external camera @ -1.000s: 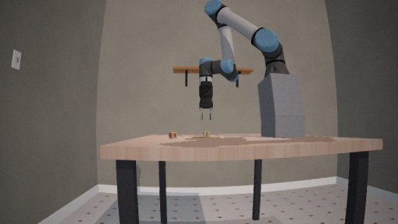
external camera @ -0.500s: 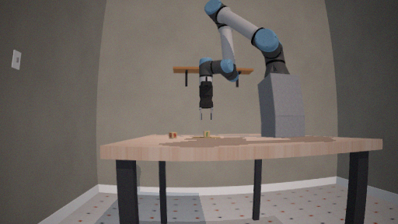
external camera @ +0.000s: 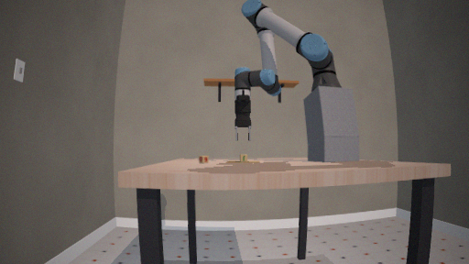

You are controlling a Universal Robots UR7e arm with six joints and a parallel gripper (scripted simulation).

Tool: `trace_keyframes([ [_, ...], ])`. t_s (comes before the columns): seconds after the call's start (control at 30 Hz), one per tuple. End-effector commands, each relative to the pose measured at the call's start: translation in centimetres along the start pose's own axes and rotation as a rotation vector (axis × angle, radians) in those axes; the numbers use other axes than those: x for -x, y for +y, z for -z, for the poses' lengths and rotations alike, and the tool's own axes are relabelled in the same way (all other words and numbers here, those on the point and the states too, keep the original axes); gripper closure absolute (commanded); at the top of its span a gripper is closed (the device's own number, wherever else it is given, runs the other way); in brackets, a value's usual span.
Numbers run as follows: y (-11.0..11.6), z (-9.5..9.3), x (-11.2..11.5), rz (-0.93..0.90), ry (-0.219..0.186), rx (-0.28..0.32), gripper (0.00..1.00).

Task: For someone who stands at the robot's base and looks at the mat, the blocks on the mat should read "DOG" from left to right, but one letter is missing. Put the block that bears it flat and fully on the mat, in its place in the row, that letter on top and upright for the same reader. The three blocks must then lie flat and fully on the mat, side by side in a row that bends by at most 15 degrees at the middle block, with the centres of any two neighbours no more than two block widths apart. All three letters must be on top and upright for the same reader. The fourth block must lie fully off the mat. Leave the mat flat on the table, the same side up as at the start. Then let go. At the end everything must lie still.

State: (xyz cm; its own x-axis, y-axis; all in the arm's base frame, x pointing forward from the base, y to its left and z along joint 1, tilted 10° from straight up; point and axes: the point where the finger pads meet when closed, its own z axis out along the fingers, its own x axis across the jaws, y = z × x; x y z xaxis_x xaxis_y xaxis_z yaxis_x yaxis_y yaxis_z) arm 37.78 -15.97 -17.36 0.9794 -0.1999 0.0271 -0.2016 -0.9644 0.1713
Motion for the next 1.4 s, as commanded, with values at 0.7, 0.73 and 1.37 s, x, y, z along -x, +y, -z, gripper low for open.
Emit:
trace_keyframes([
  [0.7, 0.0, 7.1, 0.0, 0.0, 0.001, 0.001, 0.0],
  [0.73, 0.0, 7.4, 0.0, 0.0, 0.001, 0.001, 0.0],
  [1.37, 0.0, 8.5, 0.0, 0.0, 0.001, 0.001, 0.0],
])
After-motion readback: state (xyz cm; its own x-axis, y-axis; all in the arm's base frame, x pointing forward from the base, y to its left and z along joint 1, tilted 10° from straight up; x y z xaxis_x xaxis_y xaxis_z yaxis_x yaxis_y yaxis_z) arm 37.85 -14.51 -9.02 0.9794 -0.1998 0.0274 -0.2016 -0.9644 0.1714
